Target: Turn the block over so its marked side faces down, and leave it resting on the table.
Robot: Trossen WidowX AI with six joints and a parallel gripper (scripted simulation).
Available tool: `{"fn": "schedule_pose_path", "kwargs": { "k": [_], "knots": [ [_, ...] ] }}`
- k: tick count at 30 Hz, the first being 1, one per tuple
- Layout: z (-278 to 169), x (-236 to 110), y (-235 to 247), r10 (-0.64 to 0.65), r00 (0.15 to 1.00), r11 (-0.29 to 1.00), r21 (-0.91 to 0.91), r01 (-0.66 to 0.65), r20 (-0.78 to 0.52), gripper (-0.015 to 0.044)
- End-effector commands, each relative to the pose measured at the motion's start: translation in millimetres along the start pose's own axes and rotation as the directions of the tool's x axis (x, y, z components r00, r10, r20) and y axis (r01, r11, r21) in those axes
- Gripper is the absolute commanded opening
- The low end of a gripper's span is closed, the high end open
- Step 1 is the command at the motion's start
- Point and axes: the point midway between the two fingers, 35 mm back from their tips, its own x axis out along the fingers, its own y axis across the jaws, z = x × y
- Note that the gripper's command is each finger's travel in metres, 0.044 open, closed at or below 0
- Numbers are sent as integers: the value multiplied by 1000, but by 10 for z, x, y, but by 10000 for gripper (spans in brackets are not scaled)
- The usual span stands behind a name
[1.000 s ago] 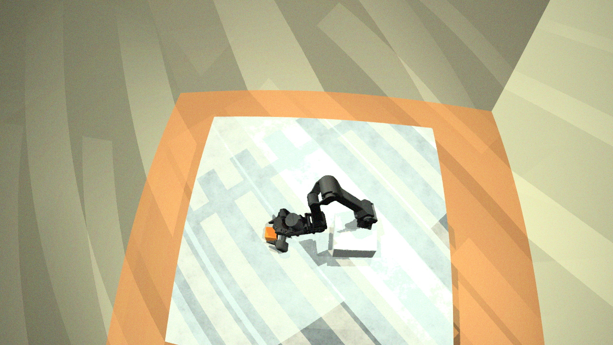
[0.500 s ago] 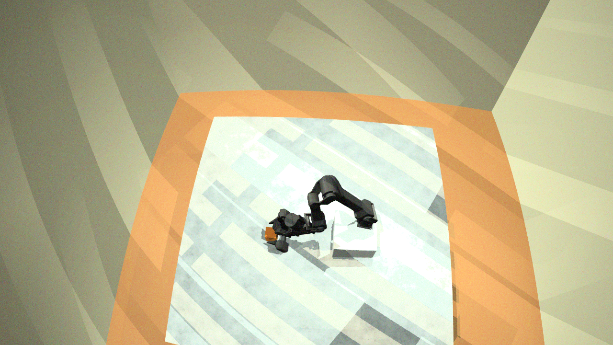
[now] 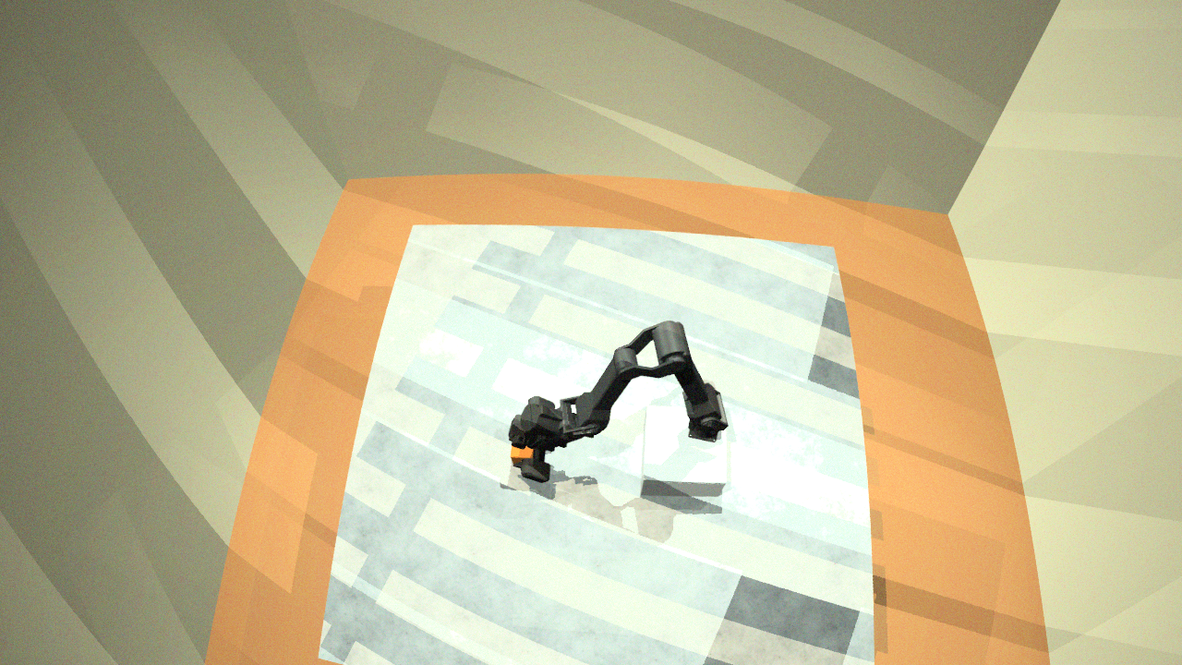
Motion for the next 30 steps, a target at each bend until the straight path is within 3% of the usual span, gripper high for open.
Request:
{"fn": "schedule_pose_path", "kwargs": {
  "k": [1,15,30],
  "knots": [
    [150,-528,-35,9,976,1000,26,-4,-217,440],
    [172,-513,-32,9,972,1000,24,-4,-237,440],
    [542,-433,-27,18,767,1000,23,-5,-641,440]
  ]
}}
